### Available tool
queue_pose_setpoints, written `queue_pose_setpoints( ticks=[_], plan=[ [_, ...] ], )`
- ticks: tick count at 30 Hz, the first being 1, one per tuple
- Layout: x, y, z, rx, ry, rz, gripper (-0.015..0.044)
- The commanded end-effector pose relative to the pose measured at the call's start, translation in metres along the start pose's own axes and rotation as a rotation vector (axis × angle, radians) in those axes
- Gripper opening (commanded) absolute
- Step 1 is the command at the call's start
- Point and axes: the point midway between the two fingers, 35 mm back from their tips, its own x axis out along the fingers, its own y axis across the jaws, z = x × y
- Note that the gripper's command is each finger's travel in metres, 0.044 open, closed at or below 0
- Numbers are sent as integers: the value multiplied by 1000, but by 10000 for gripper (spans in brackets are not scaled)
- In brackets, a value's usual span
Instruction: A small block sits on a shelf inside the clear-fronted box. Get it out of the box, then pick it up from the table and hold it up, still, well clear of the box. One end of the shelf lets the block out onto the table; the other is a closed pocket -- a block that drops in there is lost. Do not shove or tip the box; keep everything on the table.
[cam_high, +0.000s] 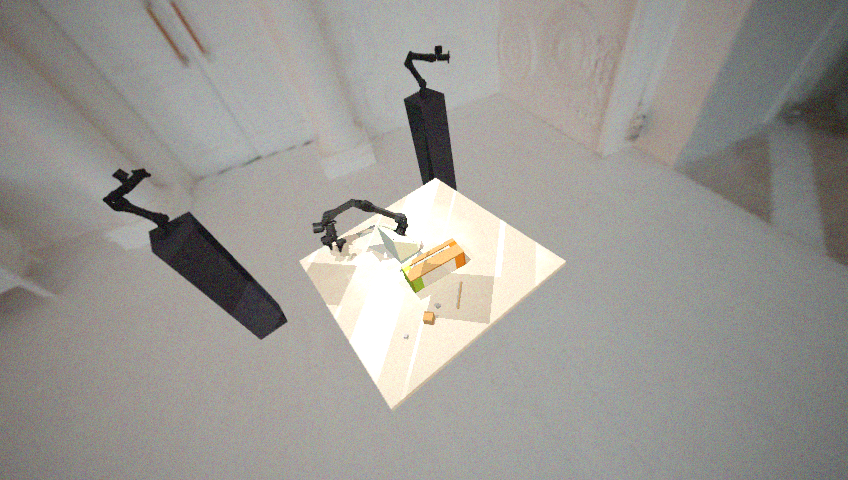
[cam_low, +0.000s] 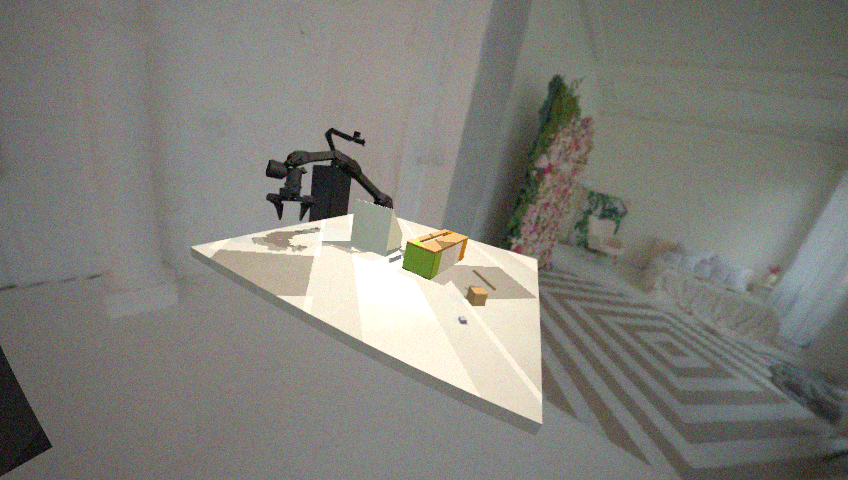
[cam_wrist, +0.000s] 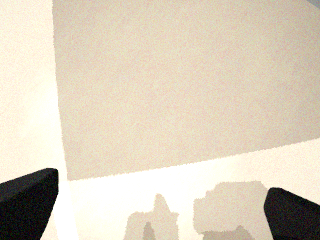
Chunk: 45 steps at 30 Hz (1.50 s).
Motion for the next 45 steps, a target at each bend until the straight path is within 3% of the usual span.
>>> queue_pose_setpoints(
  ticks=[1, 11, 20, 27, 35, 40, 45],
  plan=[
    [-1, 3, 2, 1, 0, 1, 400],
    [-30, 154, 52, 80, 65, 77, 400],
    [-37, 307, 42, 182, 199, 121, 400],
    [-32, 414, -4, 281, 336, 111, 400],
    [-21, 511, -95, 429, 521, 32, 400],
    [-15, 551, -168, 541, 637, -66, 400],
    [-14, 557, -184, 566, 661, -92, 400]
  ],
)
